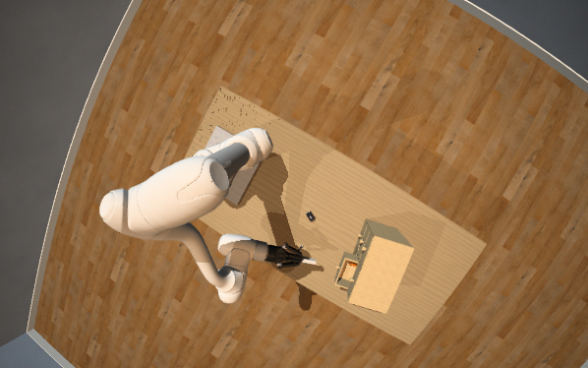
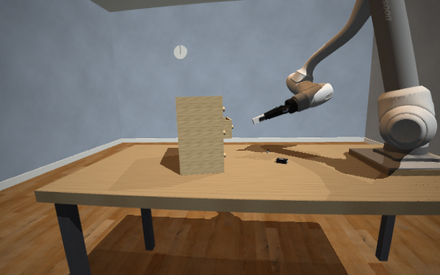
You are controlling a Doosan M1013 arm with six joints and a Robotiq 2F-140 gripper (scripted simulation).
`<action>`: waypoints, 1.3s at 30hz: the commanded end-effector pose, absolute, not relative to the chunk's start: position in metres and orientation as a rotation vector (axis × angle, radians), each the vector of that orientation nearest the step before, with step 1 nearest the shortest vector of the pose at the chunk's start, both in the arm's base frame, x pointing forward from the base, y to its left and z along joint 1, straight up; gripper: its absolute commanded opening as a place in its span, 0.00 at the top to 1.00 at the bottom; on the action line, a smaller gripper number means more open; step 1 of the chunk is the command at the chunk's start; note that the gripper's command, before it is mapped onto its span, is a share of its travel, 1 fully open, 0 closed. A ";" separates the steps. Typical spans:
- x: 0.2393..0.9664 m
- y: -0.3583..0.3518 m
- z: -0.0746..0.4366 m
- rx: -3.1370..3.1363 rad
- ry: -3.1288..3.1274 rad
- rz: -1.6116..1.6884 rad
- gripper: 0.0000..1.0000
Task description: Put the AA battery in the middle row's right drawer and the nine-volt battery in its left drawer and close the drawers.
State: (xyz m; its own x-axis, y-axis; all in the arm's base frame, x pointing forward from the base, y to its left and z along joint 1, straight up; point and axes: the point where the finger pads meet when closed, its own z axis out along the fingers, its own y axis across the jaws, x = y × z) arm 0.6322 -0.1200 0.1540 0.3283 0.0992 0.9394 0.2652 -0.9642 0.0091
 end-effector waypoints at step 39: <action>0.693 -0.103 0.132 -2.438 -0.333 -1.707 1.00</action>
